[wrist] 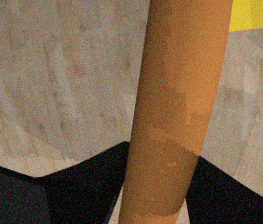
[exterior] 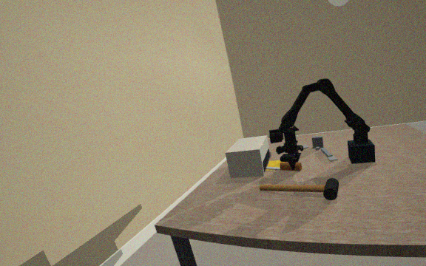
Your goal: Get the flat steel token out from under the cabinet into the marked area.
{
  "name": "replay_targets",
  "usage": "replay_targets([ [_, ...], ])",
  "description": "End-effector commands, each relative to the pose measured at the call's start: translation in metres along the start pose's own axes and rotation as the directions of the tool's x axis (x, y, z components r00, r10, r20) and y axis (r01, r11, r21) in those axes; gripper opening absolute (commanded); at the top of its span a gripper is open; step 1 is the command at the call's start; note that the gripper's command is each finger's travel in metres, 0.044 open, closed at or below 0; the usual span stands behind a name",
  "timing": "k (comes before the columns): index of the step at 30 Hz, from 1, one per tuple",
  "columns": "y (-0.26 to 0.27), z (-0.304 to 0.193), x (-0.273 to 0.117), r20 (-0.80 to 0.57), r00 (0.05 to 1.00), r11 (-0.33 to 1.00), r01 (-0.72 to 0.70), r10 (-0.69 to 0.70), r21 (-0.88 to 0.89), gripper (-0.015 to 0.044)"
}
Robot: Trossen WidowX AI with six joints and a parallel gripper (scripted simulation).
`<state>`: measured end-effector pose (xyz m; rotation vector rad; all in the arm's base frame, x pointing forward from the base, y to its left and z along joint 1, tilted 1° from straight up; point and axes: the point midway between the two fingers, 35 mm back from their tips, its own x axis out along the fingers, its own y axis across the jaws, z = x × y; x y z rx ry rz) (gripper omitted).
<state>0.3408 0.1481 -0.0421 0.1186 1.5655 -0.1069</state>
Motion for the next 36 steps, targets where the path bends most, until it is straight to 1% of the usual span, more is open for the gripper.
replay_targets([
  [1, 0.000, 0.007, 0.000, 0.003, 1.000, 1.000, -0.002, 0.002, -0.001, 0.0000],
  [13, -0.001, 0.020, 0.000, 0.003, 1.000, 1.000, -0.002, 0.002, -0.001, 0.0000],
  [25, -0.001, 0.020, 0.002, 0.003, 1.000, 1.000, -0.002, 0.002, -0.001, 0.0000],
  [36, -0.015, 0.020, 0.003, 0.003, 1.000, 1.000, -0.001, 0.001, -0.001, 0.0000],
])
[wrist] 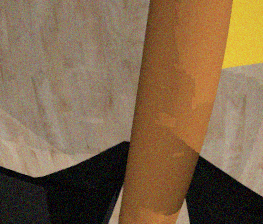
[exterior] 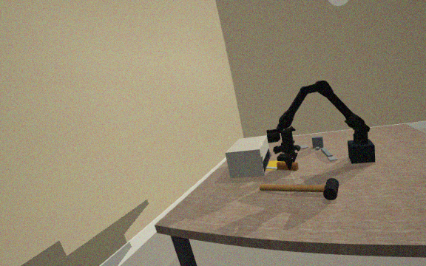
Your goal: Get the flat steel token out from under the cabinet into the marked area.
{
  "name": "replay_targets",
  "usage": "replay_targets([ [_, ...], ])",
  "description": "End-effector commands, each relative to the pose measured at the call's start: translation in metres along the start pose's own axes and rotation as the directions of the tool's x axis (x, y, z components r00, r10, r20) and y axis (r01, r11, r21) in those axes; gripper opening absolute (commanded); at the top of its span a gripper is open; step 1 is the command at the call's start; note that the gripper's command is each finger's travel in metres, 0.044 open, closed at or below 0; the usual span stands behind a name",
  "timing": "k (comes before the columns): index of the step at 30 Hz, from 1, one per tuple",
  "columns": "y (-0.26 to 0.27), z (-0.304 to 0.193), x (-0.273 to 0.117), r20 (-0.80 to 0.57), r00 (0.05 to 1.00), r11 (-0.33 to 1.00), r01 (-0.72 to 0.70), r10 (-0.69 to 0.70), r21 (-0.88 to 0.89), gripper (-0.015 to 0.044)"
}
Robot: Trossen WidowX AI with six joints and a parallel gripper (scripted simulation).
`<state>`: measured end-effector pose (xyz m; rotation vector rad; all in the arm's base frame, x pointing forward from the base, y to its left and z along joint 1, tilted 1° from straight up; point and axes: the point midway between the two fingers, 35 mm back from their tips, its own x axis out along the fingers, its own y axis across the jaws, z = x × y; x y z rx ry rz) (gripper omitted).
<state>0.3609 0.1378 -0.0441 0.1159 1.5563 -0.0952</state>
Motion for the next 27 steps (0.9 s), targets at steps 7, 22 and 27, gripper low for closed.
replay_targets([
  [7, -0.009, -0.001, 0.001, -0.006, 1.000, 1.000, 0.005, -0.005, 0.008, 0.0000],
  [22, -0.007, -0.016, 0.001, -0.007, 1.000, 1.000, 0.005, -0.005, 0.008, 0.0000],
  [27, -0.007, -0.021, 0.001, -0.007, 1.000, 1.000, 0.005, -0.005, 0.008, 0.0000],
])
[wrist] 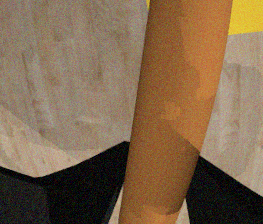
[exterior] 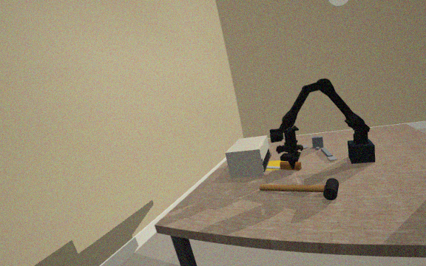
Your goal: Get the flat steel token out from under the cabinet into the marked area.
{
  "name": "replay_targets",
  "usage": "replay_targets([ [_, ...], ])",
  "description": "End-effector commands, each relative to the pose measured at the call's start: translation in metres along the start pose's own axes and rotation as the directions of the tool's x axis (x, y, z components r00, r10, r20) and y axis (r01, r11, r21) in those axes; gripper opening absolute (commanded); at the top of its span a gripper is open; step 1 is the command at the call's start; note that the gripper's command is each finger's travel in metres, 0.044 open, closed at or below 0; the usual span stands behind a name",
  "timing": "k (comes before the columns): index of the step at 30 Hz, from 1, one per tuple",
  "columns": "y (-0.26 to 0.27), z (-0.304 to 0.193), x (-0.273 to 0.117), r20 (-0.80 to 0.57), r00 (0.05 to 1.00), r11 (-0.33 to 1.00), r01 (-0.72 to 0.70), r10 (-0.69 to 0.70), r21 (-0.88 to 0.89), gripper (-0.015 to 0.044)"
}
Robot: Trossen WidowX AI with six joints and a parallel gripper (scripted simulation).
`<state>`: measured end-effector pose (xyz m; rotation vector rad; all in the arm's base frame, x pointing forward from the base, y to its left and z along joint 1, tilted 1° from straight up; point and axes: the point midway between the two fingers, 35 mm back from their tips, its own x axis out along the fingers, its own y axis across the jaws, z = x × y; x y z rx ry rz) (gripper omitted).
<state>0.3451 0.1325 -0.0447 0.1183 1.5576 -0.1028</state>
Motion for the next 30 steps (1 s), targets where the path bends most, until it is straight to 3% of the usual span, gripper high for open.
replay_targets([
  [1, 0.000, -0.007, 0.001, -0.006, 1.000, 1.000, 0.002, -0.002, 0.002, 0.0000],
  [30, 0.001, -0.041, 0.001, -0.008, 1.000, 1.000, 0.002, -0.002, 0.002, 0.0000],
])
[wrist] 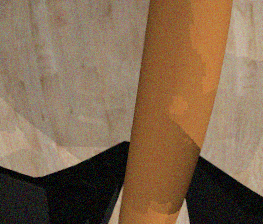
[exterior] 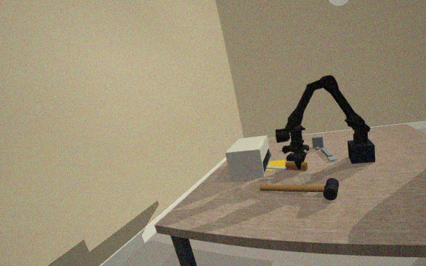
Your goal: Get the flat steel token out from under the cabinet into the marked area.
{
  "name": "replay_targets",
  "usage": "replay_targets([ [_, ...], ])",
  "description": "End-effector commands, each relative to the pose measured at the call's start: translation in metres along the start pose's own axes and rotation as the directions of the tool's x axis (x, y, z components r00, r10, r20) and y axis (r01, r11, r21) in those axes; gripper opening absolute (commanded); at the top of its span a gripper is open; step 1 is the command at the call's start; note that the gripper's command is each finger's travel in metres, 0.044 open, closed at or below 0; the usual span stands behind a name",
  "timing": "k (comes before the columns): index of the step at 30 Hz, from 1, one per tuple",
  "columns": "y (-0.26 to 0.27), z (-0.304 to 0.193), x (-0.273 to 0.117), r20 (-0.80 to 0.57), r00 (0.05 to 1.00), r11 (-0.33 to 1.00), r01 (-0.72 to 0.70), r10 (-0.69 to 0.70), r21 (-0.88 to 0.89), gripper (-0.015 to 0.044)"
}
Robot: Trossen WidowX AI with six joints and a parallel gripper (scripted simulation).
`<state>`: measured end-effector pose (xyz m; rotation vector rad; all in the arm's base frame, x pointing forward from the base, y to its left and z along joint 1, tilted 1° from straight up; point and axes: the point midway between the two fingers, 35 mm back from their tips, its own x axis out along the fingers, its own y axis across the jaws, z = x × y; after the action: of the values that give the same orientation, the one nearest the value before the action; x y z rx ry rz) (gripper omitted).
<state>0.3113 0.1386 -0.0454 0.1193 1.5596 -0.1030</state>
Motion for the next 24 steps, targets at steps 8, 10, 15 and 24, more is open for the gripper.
replay_targets([
  [8, 0.000, -0.017, 0.001, -0.007, 1.000, 1.000, 0.002, -0.002, 0.001, 0.0000],
  [10, 0.001, -0.020, 0.001, -0.007, 1.000, 1.000, 0.002, -0.002, 0.001, 0.0000],
  [15, 0.001, -0.026, 0.001, -0.008, 1.000, 1.000, 0.002, -0.002, 0.001, 0.0000],
  [24, 0.002, -0.038, 0.001, -0.008, 1.000, 1.000, 0.002, -0.002, 0.001, 0.0000],
])
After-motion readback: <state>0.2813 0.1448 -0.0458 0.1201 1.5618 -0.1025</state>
